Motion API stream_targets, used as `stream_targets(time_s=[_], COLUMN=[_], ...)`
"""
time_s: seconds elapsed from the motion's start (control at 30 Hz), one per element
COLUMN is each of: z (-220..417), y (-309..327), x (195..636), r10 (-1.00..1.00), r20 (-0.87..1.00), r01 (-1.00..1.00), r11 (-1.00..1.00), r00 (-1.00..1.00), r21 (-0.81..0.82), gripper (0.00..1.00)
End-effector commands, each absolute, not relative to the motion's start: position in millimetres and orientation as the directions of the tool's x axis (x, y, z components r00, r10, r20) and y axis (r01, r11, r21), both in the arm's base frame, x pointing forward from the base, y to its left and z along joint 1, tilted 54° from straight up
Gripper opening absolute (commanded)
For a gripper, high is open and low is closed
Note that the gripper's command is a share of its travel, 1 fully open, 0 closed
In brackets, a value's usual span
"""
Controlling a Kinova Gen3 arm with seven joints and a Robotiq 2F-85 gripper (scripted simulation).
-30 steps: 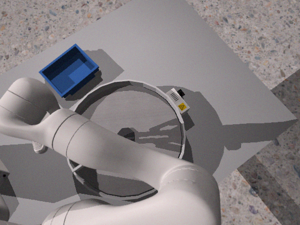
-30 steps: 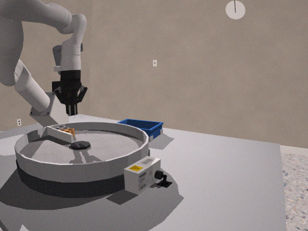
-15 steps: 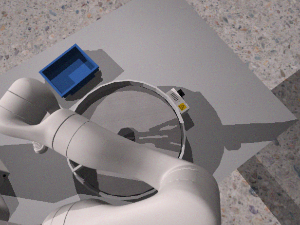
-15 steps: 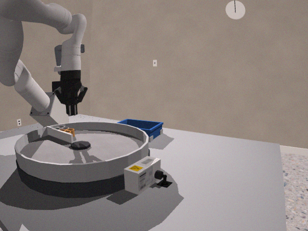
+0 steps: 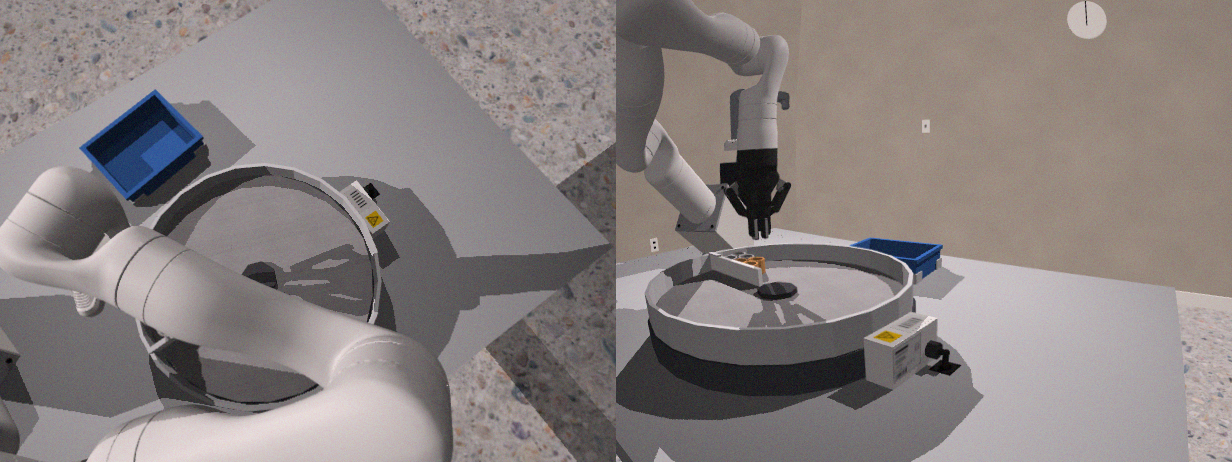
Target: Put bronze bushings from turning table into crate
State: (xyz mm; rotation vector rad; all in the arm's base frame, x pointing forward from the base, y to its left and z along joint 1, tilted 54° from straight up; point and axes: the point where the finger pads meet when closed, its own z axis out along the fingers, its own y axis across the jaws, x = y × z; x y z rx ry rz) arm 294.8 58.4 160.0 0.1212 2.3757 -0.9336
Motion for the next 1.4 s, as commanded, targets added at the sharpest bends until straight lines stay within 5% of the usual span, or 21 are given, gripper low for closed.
stream_targets(time_s=[0.0, 1.37], z=[160, 139], y=[59, 35], x=[295, 312], r10=[-0.122, -0.12], r20=[-0.546, -0.547], r01=[0.283, 0.284], r11=[0.752, 0.752], r00=[-0.829, -0.829], r21=[-0.596, -0.595], gripper=[0.14, 0.14])
